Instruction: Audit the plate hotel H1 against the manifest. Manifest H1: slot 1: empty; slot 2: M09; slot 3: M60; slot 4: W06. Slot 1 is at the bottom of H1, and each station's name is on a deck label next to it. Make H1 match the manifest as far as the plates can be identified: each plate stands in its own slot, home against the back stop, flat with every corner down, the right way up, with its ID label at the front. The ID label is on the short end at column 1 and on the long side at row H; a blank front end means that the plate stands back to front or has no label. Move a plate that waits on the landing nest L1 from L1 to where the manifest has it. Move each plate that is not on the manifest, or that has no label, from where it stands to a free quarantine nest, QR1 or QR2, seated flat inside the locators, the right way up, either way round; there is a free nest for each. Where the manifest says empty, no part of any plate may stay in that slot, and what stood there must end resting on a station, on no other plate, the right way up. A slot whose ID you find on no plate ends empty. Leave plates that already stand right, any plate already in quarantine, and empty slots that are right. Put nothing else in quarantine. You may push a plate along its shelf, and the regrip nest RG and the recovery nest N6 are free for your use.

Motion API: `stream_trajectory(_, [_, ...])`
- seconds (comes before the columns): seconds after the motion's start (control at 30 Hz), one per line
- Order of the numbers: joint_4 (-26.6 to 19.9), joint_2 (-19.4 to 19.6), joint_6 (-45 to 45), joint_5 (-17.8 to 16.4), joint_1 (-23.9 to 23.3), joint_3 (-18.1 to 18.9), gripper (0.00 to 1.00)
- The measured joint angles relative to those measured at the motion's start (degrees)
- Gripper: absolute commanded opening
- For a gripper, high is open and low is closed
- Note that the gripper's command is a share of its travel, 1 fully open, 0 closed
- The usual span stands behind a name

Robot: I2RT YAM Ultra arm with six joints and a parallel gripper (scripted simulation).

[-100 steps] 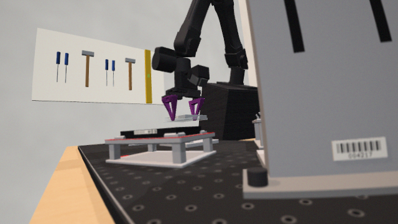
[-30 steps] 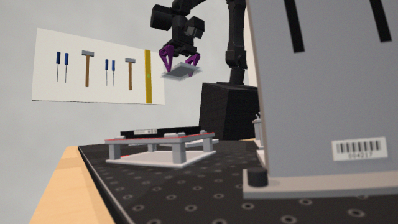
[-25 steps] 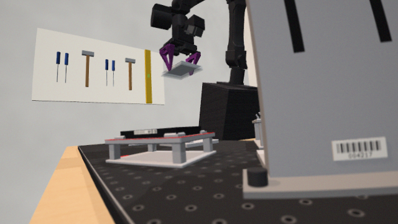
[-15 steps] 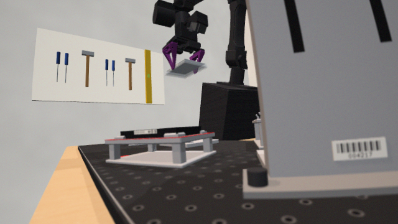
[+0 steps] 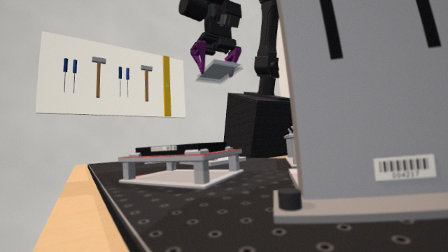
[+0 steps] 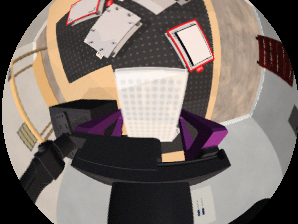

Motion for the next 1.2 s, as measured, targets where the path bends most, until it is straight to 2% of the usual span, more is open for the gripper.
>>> stream_trajectory(0.53, [-0.3,-3.0,21.3,1.1,9.1,0.7,0.86])
stream_trajectory(0.83, [-0.5,-4.0,29.8,1.9,13.6,1.2,0.86])
stream_trajectory(1.2, [-0.6,-6.1,46.2,3.2,21.2,1.8,0.86])
